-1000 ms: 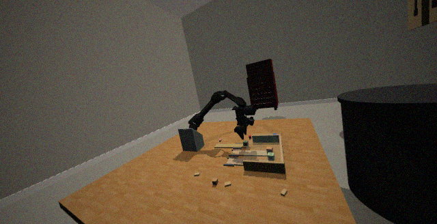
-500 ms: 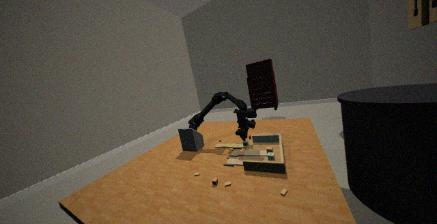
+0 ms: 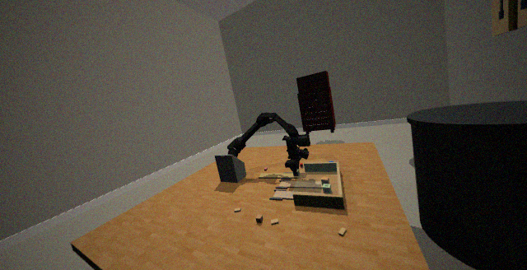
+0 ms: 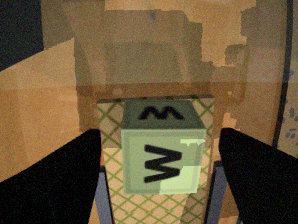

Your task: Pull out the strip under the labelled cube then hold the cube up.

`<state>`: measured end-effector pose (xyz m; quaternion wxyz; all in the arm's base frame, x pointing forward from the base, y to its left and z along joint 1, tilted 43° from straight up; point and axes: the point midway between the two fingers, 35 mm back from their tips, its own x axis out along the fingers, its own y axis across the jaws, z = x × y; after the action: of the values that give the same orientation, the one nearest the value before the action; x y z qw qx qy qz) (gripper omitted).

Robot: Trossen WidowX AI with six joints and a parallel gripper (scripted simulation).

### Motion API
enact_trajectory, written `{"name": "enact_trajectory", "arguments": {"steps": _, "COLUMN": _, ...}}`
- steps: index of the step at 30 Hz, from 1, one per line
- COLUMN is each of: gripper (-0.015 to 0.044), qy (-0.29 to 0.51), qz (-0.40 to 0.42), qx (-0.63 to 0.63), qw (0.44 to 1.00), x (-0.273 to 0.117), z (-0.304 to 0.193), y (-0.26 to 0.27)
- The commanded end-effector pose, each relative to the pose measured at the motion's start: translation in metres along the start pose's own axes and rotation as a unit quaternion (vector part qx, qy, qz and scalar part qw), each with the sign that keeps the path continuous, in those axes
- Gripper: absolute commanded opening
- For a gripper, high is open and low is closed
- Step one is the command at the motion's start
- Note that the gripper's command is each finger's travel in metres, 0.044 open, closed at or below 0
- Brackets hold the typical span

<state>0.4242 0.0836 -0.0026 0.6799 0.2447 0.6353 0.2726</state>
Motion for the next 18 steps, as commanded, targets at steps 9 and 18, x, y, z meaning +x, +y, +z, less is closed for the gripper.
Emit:
{"name": "enact_trajectory", "arguments": {"steps": 9, "gripper": 0.0250, "qy": 0.007, "qz": 0.003, "qx": 0.004, "qw": 1.000, "x": 0.0116, "z": -0.0038, "y": 0.0006}}
{"name": "enact_trajectory", "arguments": {"steps": 18, "gripper": 0.0158, "qy": 0.005, "qz": 0.001, "qx": 0.002, "qw": 1.000, "x": 0.0094, "z": -0.0028, "y": -0.0008}}
